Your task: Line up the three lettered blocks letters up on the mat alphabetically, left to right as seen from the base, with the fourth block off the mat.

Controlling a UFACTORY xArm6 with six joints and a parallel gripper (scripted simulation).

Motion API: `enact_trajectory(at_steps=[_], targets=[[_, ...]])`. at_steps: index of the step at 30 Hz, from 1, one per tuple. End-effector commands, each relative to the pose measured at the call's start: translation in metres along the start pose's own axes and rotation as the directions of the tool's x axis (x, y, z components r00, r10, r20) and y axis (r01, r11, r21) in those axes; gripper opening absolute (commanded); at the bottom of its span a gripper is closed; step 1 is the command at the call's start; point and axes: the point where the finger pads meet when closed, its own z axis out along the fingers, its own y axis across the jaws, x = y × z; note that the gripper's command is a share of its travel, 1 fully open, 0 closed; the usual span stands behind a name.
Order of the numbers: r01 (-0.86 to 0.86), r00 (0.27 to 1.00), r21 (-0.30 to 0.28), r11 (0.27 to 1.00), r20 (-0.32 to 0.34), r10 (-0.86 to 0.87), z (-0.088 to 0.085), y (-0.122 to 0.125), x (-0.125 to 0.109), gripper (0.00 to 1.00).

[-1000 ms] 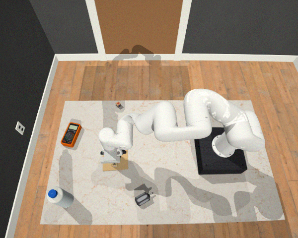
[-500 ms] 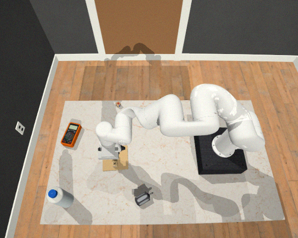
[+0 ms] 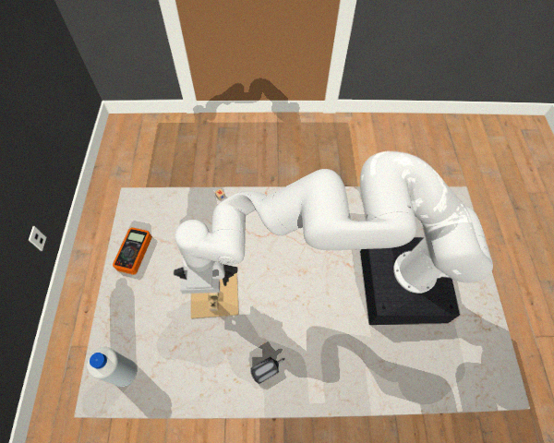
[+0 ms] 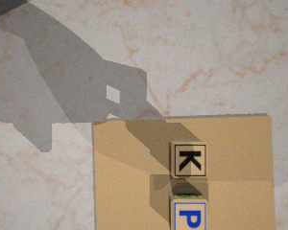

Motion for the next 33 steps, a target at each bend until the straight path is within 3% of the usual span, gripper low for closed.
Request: enact_trajectory(at_steps=[1, 14, 16, 17, 19, 33], targets=[[0.000, 1.000, -0.007, 1.000, 0.000, 0.000, -0.004, 0.002, 0.000, 1.00], [-0.003, 1.000, -0.007, 1.000, 0.000, 0.003, -0.004, 0.002, -0.001, 1.00], [-0.065, 0.998, -0.007, 0.998, -0.001, 0.065, -0.004, 0.009, -0.023, 1.00], [-0.135, 0.991, -0.008, 0.991, -0.001, 0.135, -0.004, 0.016, -0.048, 1.00], [-0.135, 0.991, -0.008, 0.991, -0.001, 0.135, -0.004, 0.016, -0.048, 1.00], [-0.438, 0.899, -0.009, 0.899, -0.003, 0.438, -0.002, 0.027, -0.166, 1.00]])
